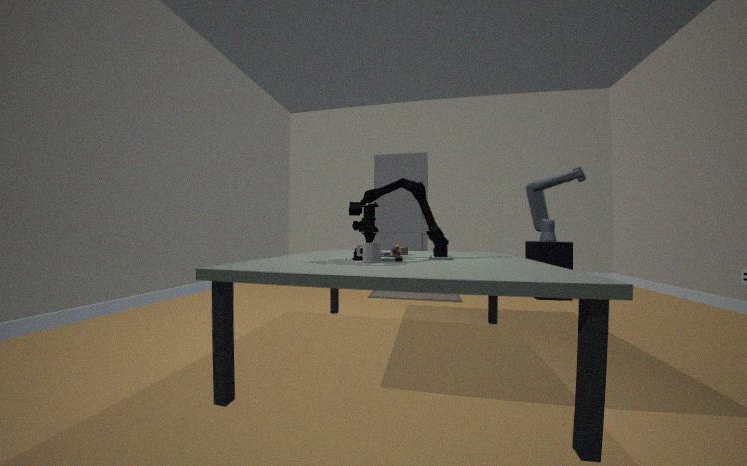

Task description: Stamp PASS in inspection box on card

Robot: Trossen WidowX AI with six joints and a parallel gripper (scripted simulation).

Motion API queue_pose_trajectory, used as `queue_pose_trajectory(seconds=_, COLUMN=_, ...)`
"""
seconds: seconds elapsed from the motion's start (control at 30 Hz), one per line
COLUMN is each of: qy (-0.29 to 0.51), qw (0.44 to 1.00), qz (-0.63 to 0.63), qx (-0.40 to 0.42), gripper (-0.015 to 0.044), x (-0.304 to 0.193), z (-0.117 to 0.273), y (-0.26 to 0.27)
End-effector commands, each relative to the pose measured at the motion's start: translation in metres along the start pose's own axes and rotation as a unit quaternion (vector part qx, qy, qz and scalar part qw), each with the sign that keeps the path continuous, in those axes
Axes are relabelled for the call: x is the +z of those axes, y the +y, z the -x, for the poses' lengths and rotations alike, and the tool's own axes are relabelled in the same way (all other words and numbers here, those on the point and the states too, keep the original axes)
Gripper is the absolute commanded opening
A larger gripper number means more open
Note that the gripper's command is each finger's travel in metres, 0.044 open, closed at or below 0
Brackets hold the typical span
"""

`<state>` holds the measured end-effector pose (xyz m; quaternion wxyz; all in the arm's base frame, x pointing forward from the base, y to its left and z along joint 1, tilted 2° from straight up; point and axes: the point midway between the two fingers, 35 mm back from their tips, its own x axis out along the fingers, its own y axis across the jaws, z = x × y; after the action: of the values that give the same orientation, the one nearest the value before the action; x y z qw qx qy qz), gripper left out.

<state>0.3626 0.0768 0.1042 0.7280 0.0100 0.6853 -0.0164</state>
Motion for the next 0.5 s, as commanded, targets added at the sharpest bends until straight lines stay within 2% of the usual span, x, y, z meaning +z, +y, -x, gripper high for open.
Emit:
queue_pose_trajectory(seconds=0.0, qy=0.000, qw=1.000, qz=-0.001, qx=0.000, gripper=0.0000, x=0.0001, z=0.0032, y=0.0000)
queue_pose_trajectory(seconds=0.47, qy=0.000, qw=1.000, qz=-0.001, qx=0.000, gripper=0.0000, x=-0.0002, z=0.0101, y=-0.0001)
